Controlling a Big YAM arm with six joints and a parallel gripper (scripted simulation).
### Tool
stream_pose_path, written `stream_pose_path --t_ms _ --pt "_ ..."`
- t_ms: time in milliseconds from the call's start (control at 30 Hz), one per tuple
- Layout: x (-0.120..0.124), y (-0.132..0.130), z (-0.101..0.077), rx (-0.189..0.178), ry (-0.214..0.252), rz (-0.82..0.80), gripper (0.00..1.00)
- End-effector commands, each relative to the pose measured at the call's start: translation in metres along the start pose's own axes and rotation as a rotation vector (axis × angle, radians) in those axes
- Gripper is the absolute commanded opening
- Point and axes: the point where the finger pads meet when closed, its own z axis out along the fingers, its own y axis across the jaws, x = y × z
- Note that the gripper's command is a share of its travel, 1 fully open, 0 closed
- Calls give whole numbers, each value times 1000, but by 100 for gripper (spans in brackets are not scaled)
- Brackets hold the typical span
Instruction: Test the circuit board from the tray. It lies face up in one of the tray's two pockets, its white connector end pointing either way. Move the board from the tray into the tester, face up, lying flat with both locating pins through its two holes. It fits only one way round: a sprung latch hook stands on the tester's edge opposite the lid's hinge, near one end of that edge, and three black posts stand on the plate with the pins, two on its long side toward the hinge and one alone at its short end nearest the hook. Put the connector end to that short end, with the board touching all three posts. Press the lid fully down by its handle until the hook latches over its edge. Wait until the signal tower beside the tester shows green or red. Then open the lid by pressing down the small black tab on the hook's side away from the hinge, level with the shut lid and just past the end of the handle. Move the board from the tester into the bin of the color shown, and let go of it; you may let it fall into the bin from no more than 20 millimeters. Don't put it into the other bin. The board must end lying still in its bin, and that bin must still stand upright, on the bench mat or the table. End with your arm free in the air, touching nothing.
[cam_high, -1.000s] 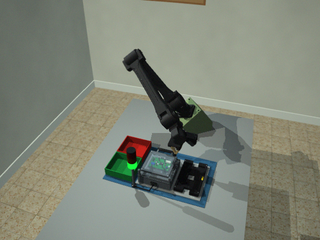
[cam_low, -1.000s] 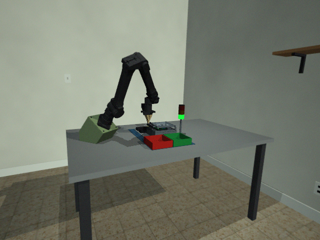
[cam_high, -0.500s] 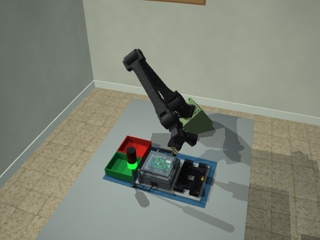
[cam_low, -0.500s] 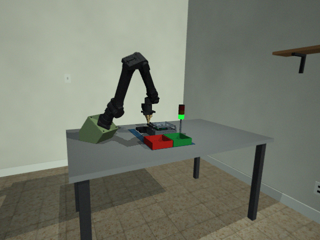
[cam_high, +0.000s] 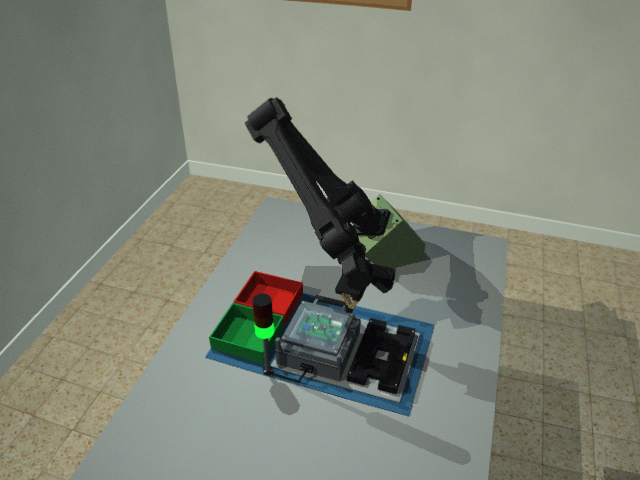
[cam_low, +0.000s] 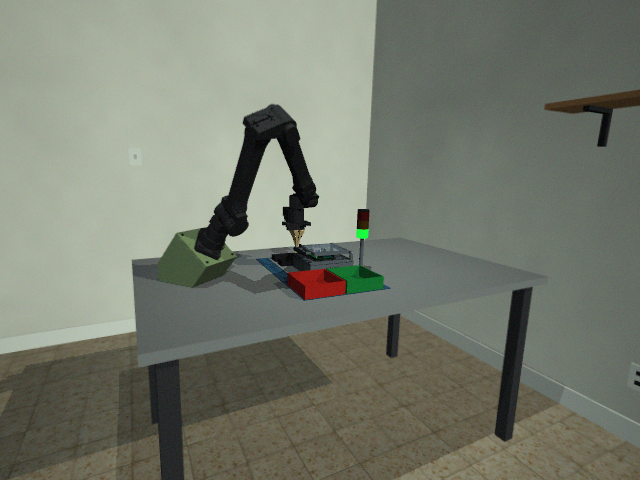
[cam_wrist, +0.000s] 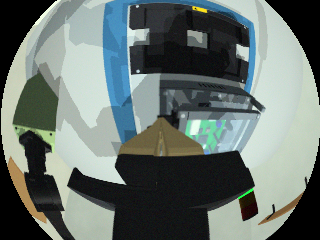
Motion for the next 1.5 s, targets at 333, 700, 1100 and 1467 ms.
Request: stream_pose_path --t_ms 333,700,1100,1467 --pt "0 -1 6 -10 2 -2 0" --pt "-1 -2 7 -7 1 0 0" --pt "0 -2 7 -9 2 -1 0" --pt "0 -2 7 -9 2 -1 0"
